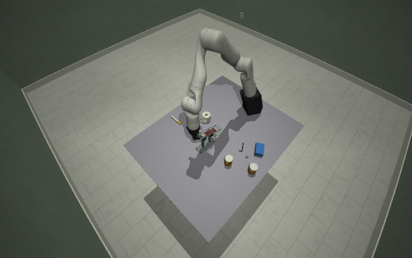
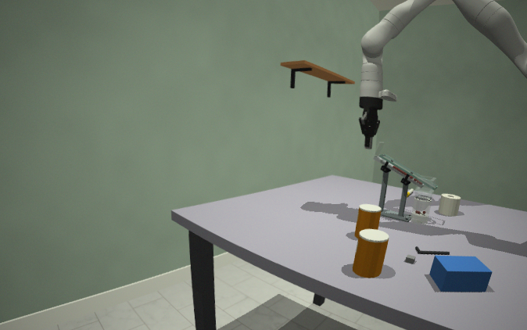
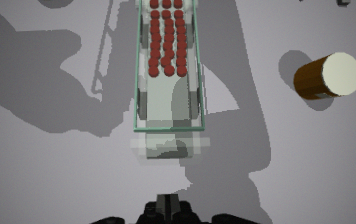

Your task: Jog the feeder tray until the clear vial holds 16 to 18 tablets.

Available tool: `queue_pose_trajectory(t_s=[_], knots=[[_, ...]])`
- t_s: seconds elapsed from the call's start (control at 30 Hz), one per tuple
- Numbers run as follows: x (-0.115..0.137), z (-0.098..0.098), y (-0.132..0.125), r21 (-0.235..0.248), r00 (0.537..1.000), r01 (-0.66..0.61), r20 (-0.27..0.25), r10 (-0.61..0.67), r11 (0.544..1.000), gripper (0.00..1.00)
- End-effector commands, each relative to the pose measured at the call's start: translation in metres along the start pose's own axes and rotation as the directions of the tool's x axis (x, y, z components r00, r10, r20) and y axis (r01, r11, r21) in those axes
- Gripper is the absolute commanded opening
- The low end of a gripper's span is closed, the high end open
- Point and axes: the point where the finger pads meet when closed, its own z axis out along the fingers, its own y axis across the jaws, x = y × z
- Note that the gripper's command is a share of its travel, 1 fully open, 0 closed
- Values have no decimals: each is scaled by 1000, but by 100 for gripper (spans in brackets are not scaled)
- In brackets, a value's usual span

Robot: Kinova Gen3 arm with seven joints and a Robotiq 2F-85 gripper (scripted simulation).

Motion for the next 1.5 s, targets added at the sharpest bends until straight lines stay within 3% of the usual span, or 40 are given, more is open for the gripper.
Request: queue_pose_trajectory(t_s=[0.0,0.47,0.7,0.9,1.23,1.47], knots=[[2,0,1,-2,1000,1,-7,-1,1000,0],[6,2,2,-7,1000,1,2,-1,1000,0],[38,14,2,-7,1000,2,1,-2,1000,0],[45,16,0,-2,1000,2,-12,-2,1000,0],[6,3,1,-2,1000,1,-9,-2,1000,0],[1,0,1,-2,1000,1,-7,-1,1000,0]])
